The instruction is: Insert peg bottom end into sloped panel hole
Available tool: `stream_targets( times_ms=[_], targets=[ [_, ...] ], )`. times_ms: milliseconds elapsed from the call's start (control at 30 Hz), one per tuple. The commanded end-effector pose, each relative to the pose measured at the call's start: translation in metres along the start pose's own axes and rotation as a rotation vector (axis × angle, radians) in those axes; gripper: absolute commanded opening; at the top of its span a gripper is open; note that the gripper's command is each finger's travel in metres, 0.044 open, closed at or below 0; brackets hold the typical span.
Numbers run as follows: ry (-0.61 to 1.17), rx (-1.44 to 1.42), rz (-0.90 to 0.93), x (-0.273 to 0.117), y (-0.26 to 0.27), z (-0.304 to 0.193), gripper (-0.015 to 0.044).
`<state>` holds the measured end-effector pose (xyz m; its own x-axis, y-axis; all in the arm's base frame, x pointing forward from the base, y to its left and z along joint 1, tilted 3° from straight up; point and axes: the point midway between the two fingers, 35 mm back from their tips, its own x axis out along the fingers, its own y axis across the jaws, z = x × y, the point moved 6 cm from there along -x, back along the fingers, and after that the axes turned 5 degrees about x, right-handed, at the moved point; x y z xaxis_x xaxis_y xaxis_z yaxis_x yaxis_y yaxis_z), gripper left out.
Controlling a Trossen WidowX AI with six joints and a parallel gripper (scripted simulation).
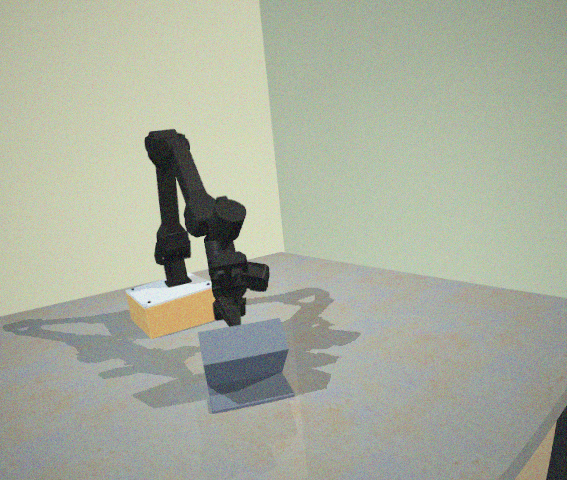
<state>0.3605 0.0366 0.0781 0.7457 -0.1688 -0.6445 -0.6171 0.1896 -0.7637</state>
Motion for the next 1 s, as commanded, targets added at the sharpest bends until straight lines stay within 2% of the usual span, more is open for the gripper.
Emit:
stream_targets(
  times_ms=[0,333,867,900,967],
  targets=[
    [-0.004,-0.002,-0.004,0.0010,-0.0021,0.0011,0.0000],
    [0.000,0.000,0.000,0.0007,-0.0004,0.0002,0.0000],
    [0.000,0.000,0.000,-0.0012,-0.0006,0.0004,0.0420],
    [0.000,0.000,0.000,-0.0021,-0.0007,0.0005,0.0440],
    [-0.001,0.000,0.000,-0.0042,-0.0010,0.0007,0.0440]
  ],
)
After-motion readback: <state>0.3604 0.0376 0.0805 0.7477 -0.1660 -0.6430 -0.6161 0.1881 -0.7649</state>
